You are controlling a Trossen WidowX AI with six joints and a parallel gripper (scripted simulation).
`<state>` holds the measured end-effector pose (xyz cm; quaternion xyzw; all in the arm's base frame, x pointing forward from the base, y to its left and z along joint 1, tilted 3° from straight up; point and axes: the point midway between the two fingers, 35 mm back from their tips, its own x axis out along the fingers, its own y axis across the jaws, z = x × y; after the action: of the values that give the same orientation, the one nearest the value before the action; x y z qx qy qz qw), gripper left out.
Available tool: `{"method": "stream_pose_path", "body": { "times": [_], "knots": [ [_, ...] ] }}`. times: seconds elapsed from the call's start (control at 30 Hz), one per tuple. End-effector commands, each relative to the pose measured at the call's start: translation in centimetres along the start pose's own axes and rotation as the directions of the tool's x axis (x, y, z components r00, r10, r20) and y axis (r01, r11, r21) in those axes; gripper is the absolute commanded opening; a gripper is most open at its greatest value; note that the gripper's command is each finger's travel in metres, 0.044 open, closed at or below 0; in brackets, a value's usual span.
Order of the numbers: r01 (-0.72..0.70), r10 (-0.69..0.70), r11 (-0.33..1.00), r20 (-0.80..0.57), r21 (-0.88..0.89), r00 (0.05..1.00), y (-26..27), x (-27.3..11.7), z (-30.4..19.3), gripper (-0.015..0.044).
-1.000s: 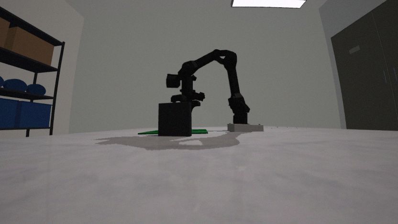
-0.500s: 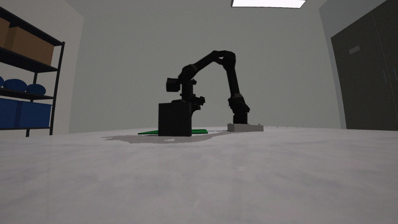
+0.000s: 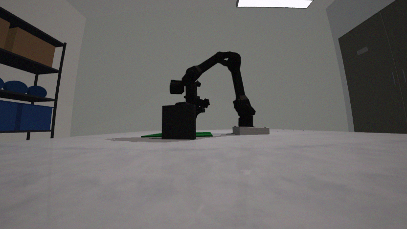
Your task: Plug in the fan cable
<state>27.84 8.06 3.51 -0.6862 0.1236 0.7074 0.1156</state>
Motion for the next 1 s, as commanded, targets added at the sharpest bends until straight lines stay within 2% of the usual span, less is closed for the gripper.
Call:
{"method": "stream_pose_path", "body": {
  "times": [0.0,0.97],
  "knots": [
    [0.005,-0.005,1.0,0.002,0.005,1.0,-0.1,0.01,0.01,0.0],
    [0.005,-0.005,1.0,0.002,0.003,1.0,-0.06,0.66,0.08,0.0]
  ]
}}
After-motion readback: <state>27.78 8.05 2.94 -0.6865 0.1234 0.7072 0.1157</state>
